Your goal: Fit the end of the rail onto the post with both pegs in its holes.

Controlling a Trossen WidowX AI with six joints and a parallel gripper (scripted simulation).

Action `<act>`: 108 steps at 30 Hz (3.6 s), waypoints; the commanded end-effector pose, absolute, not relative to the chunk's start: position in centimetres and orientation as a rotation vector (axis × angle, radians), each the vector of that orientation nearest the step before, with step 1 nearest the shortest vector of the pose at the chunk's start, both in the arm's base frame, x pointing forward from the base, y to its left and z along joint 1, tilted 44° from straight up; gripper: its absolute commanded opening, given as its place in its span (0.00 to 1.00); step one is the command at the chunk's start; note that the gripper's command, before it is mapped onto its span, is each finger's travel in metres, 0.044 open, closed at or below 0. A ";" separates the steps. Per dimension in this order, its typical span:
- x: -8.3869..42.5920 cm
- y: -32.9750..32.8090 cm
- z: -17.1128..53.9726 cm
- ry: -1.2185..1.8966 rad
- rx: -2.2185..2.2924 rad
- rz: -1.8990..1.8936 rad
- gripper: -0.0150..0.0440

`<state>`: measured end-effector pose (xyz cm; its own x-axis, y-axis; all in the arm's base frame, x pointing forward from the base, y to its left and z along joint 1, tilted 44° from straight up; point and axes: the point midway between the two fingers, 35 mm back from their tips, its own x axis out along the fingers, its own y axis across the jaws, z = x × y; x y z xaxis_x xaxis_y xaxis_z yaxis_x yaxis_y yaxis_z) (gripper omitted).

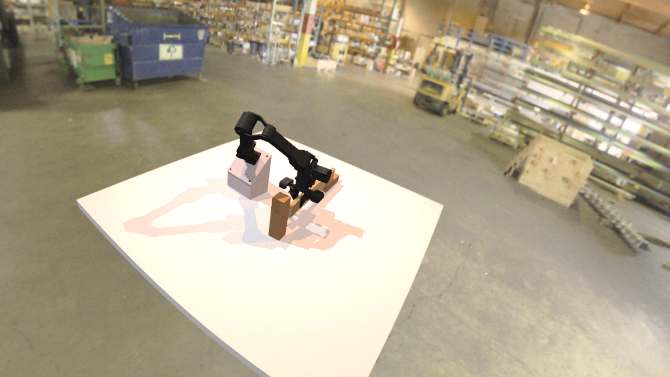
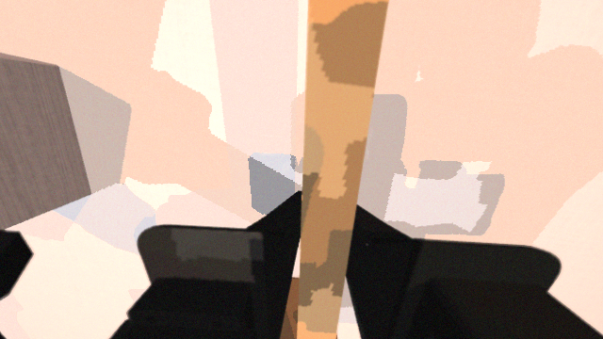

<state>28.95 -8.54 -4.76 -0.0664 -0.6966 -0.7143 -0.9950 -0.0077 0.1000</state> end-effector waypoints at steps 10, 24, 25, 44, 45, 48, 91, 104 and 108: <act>28.9 -8.4 -4.8 1.807 -1.747 0.846 0.25; 29.0 -8.2 -4.7 1.807 -1.747 0.846 0.25; 29.0 -8.3 -4.7 1.807 -1.747 0.846 0.25; 29.0 -8.2 -4.5 1.807 -1.747 0.846 0.25; 29.0 -8.1 -4.5 1.807 -1.747 0.847 0.25; 29.1 -8.0 -4.5 1.807 -1.747 0.847 0.25; 29.0 -8.5 -4.6 1.807 -1.747 0.846 0.25; 29.1 -8.7 -4.3 1.807 -1.747 0.846 0.25; 29.1 -8.8 -4.2 1.807 -1.747 0.846 0.25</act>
